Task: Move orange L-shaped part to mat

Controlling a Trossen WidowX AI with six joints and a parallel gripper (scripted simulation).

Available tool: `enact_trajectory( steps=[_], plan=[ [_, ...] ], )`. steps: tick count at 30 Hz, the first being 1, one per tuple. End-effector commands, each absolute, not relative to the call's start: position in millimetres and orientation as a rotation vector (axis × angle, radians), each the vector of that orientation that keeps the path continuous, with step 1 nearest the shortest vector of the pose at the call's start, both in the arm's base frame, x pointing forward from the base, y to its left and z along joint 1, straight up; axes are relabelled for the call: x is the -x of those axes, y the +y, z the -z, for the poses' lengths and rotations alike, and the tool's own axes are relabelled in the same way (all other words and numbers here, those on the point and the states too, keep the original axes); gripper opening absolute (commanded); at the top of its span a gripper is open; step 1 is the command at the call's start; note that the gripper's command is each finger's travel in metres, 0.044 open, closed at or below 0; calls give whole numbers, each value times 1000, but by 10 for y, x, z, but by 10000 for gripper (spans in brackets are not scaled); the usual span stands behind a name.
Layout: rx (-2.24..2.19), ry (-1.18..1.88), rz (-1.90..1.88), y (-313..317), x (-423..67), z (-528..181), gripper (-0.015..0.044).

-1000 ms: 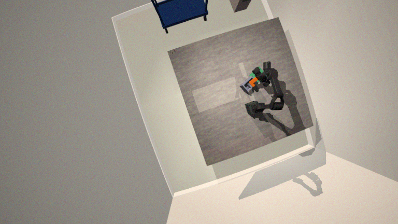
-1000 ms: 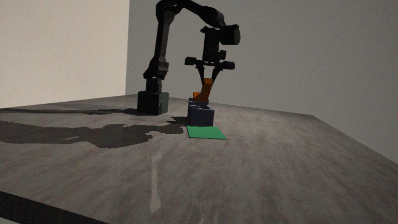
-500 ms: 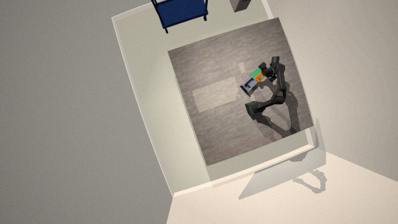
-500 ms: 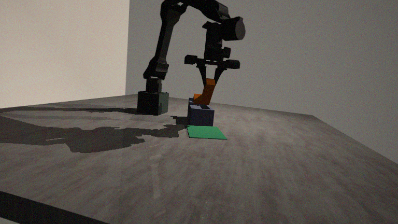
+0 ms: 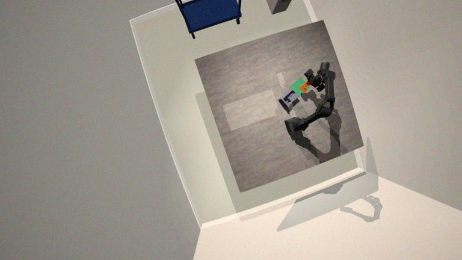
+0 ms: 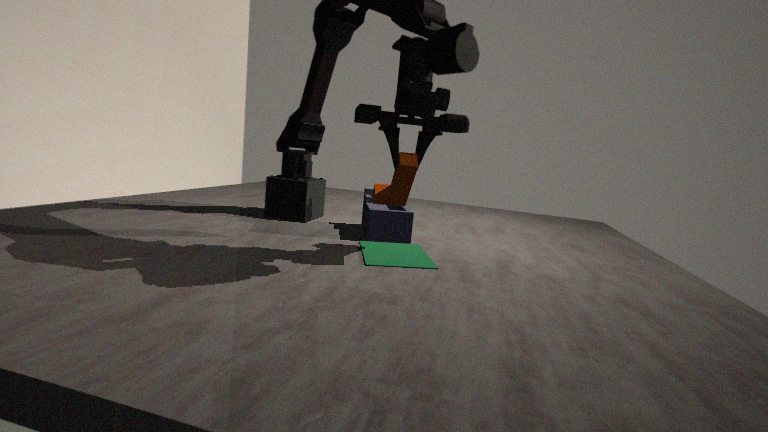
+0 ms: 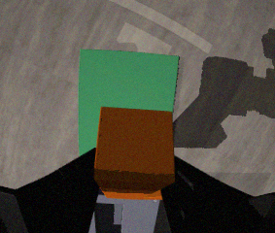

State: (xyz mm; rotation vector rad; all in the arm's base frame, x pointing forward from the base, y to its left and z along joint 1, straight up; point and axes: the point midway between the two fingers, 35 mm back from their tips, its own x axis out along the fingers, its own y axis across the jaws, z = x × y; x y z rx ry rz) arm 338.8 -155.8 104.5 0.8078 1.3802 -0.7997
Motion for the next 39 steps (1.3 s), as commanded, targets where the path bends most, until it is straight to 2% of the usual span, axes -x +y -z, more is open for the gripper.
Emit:
enact_trajectory(
  steps=[1, 39],
  plan=[
    [-805, 1381, 793, -1563, -3400, -1009, 0],
    [-805, 1381, 793, -1570, -3421, -390, 0]
  ],
)
